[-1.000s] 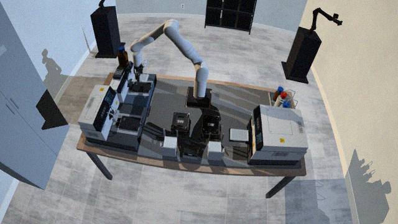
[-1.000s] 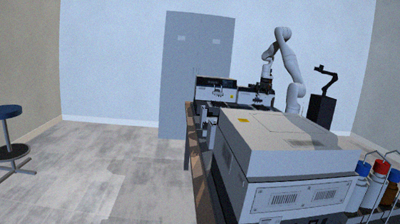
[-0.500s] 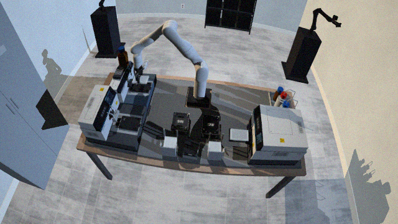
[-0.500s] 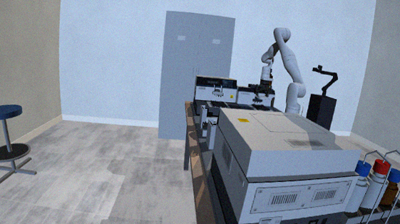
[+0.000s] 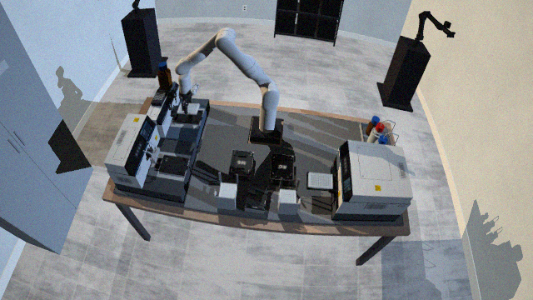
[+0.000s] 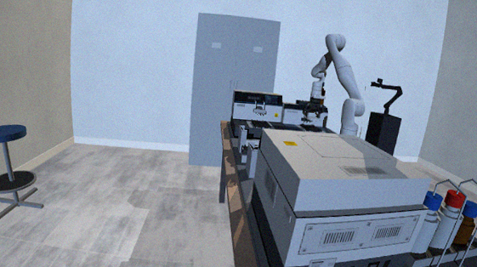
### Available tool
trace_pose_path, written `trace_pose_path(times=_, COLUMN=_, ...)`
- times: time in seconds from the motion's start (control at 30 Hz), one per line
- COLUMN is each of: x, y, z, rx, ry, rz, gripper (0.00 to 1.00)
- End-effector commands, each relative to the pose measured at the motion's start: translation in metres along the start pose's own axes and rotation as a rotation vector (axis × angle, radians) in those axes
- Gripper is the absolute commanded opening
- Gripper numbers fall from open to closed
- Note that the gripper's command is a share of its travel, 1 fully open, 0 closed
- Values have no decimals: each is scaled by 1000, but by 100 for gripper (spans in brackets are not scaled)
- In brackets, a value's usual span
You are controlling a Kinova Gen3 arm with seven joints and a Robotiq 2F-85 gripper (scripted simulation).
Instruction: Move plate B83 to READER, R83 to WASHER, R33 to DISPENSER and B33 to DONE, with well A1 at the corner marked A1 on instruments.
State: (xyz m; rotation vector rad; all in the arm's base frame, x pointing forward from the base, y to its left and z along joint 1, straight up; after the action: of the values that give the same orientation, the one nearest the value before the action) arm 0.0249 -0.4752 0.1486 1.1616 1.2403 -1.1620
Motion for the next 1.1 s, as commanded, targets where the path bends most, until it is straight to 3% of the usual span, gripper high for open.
trace_pose_path(times=0.0, x=3, y=0, z=0, rx=0, ry=-2, rz=0, gripper=94)
trace_pose_path(times=0.63, x=26, y=0, z=0, rx=0, ry=-2, rz=0, gripper=94)
trace_pose_path(times=1.07, x=26, y=0, z=0, rx=0, ry=-2, rz=0, gripper=94)
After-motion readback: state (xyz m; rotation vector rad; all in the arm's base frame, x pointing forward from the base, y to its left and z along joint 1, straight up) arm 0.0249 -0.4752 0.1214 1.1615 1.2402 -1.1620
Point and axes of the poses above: the point where the finger pads meet when closed, its own x axis out along the fingers, its own y axis across the jaws, z = x × y, the point moved 2 cm from there along -x, back along the fingers, and after that the axes turned 2 degrees about -x, right-handed, at the moved point
